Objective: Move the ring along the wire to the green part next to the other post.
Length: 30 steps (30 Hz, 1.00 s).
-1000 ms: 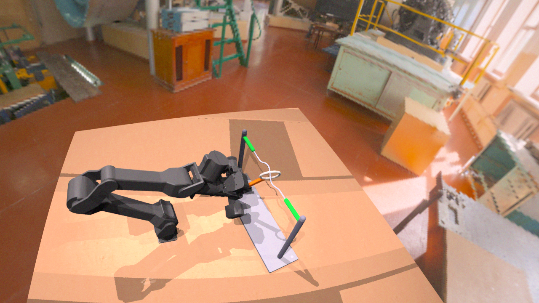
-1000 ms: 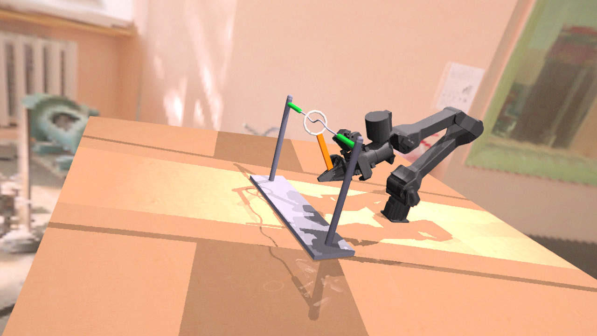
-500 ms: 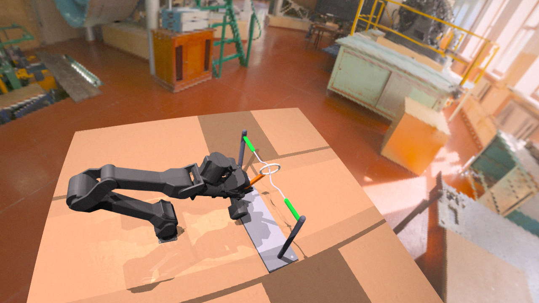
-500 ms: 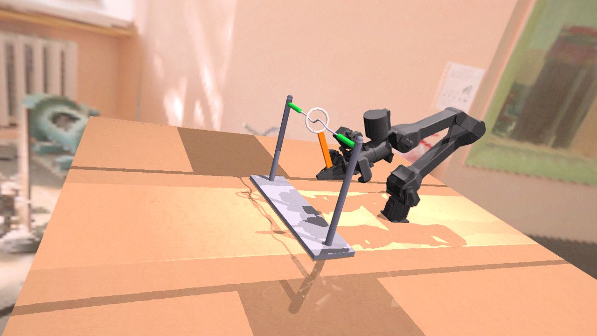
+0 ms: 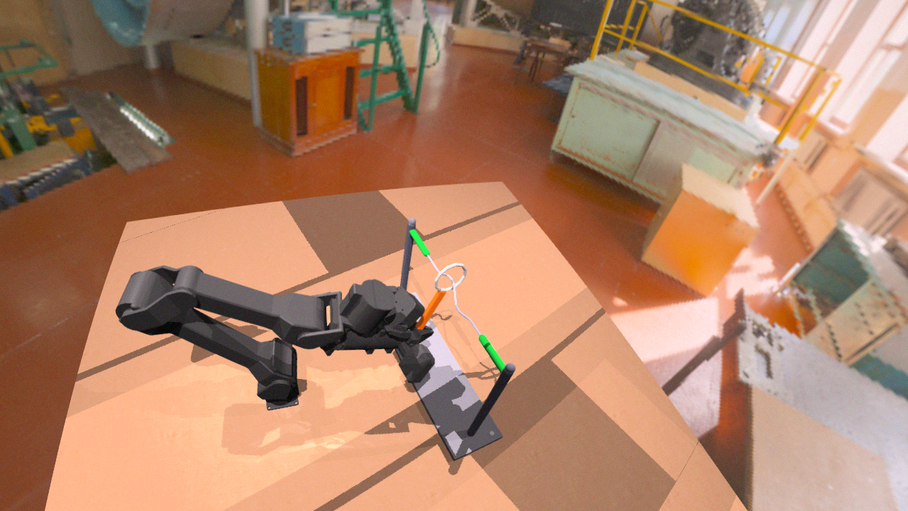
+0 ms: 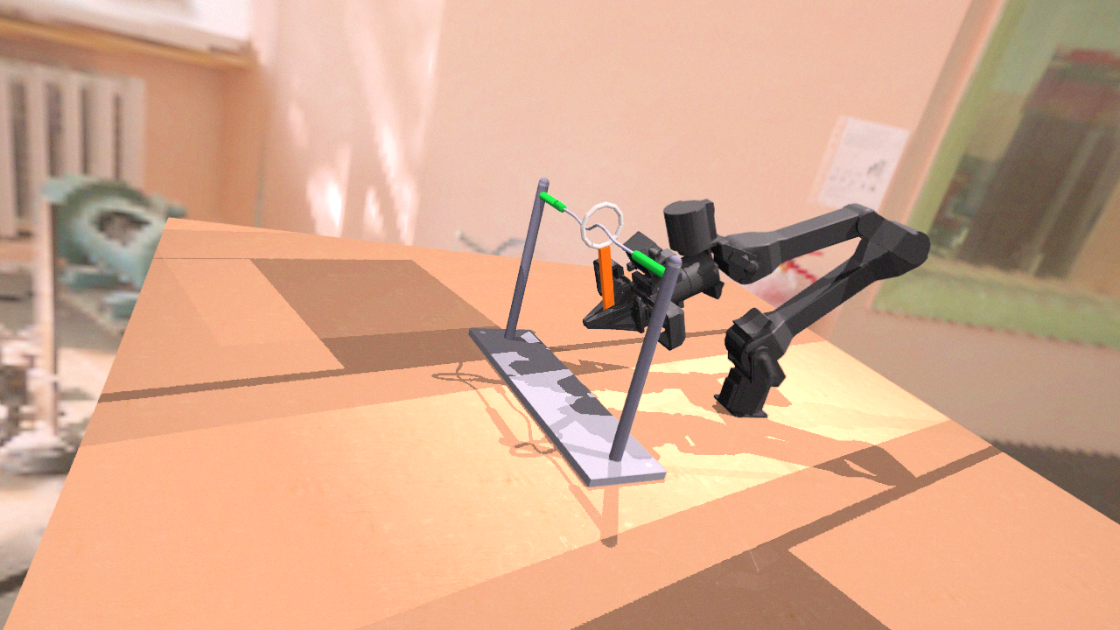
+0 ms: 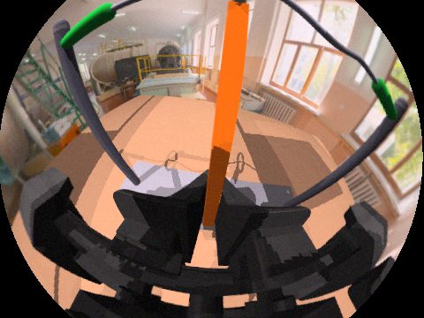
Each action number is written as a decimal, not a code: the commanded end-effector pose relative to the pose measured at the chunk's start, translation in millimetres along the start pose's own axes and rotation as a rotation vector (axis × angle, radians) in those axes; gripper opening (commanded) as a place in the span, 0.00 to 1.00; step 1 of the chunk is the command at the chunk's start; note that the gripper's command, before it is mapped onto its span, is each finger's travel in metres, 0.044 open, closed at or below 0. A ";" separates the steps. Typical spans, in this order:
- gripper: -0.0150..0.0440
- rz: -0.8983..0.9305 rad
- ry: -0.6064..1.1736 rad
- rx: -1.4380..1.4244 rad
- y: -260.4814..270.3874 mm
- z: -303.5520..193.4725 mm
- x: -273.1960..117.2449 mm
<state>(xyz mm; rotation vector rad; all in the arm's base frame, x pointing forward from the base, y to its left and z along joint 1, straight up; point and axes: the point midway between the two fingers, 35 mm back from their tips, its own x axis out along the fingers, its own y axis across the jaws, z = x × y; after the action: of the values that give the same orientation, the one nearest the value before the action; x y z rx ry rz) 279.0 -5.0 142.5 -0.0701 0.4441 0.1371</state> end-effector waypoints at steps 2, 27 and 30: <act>0.00 0.015 0.001 -0.114 -10.5 -0.3 1.6; 0.00 0.028 -0.011 -0.199 1.6 -8.3 1.5; 0.00 0.025 -0.013 -0.162 8.8 -9.4 1.6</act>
<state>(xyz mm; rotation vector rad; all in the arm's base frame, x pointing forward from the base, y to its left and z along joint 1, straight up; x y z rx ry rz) 277.0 -3.2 131.5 -0.2501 0.4330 0.2107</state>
